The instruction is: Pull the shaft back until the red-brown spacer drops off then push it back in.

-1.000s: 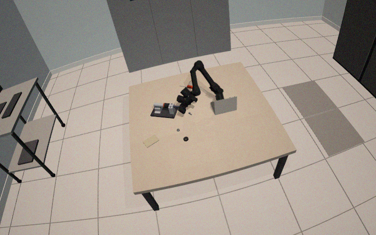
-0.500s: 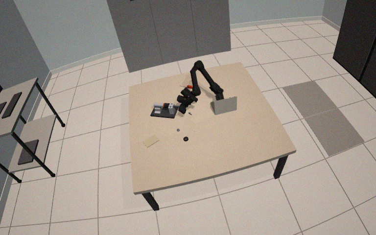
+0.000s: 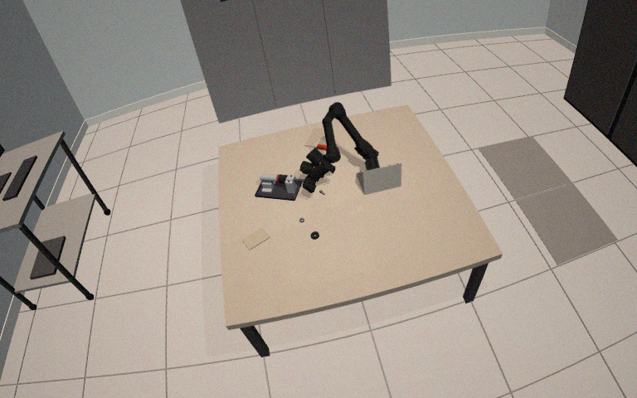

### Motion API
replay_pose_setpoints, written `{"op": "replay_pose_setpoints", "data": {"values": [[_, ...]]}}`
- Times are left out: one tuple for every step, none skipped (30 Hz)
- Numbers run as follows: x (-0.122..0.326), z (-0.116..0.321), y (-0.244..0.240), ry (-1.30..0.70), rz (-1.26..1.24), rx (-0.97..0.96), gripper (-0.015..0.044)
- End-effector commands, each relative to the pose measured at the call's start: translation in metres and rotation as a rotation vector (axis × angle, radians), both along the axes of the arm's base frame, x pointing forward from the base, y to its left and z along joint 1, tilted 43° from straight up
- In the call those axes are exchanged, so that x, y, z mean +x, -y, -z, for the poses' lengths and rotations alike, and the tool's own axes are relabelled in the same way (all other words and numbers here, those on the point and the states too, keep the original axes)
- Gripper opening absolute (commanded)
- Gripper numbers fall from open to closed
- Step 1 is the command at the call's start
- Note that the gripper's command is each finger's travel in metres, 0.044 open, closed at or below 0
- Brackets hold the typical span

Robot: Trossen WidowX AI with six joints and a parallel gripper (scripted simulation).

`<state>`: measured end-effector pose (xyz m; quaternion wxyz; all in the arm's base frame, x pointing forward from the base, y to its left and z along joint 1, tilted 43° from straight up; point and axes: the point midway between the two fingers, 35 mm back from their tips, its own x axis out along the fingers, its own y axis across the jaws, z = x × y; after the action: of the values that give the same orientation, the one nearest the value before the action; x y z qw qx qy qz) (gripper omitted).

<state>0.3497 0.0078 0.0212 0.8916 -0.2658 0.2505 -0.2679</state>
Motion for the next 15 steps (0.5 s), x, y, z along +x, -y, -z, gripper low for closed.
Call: {"op": "replay_pose_setpoints", "data": {"values": [[-0.0011,-0.0001,0.0002,0.005,0.005,0.002,0.0],[-0.0012,-0.0001,0.0002,0.005,0.005,0.002,0.0],[-0.0014,0.0,0.0002,0.005,0.005,0.002,0.0],[-0.0015,0.0,0.0002,0.005,0.005,0.002,0.0],[-0.0016,0.0001,0.0001,0.005,0.005,0.002,0.0],[-0.0017,0.0001,0.0001,0.005,0.005,0.002,0.0],[-0.0018,0.0001,0.0001,0.005,0.005,0.002,0.0],[-0.002,0.0002,0.0001,0.005,0.005,0.002,0.0],[-0.0021,0.0002,0.0,0.005,0.005,0.002,0.0],[-0.0022,0.0003,0.0,0.005,0.005,0.002,0.0],[-0.0023,0.0003,0.0,0.004,0.005,0.002,0.0],[-0.0024,0.0003,0.0,0.004,0.005,0.002,0.0],[-0.0025,0.0004,-0.0001,0.004,0.005,0.002,0.0],[-0.0027,0.0004,-0.0001,0.004,0.005,0.002,0.0],[-0.0028,0.0005,-0.0001,0.004,0.005,0.002,0.0]]}}
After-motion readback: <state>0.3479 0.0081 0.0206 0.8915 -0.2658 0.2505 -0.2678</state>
